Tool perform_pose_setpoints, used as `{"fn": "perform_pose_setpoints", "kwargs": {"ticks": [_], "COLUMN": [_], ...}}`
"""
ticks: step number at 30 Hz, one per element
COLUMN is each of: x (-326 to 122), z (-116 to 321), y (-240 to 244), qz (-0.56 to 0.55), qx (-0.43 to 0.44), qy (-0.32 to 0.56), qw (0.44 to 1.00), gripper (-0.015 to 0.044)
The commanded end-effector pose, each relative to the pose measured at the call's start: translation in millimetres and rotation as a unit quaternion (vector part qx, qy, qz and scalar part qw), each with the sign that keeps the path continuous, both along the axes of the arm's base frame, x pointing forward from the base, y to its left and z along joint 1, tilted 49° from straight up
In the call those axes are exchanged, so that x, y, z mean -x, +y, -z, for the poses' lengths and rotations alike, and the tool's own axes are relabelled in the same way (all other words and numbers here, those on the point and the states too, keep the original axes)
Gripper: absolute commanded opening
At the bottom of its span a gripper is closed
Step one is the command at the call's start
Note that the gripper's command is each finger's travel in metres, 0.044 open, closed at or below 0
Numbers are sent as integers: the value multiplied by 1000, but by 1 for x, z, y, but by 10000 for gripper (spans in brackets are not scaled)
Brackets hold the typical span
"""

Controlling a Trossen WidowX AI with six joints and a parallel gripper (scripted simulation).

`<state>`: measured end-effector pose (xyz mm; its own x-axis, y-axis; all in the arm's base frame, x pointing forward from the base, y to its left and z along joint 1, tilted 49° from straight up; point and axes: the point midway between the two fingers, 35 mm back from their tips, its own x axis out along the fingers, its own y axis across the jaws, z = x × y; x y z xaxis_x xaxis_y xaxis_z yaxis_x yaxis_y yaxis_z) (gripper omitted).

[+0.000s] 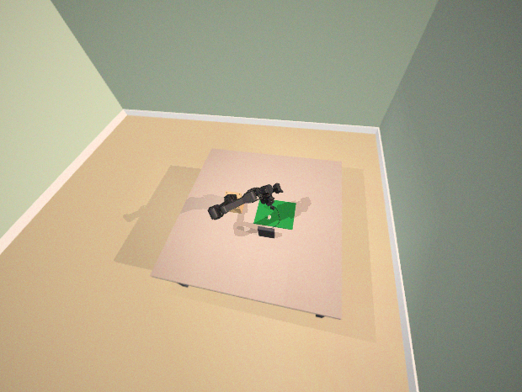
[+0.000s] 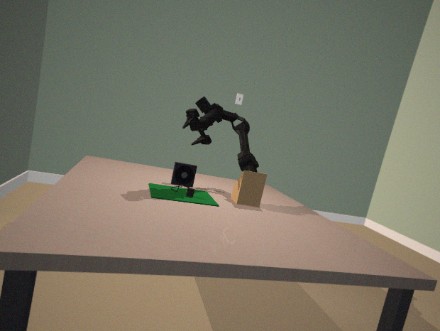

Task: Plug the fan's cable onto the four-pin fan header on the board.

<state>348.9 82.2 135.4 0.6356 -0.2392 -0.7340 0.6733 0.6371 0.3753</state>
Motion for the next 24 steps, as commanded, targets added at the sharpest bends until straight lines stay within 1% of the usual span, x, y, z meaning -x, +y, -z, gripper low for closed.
{"fn": "perform_pose_setpoints", "kwargs": {"ticks": [1,6,11,13,18,20,24], "x": [6,23,41,43,42,40,42], "z": [37,80,107,110,116,128,165], "y": [-6,-18,-30,-32,-37,-50,-92], "qz": [-7,-25,-54,-58,-59,-59,-58], "qx": [86,204,310,323,323,322,324], "qy": [115,276,419,437,437,437,437], "qw": [990,939,852,837,837,838,837], "gripper": [440,440,440,440,440,440,440]}}
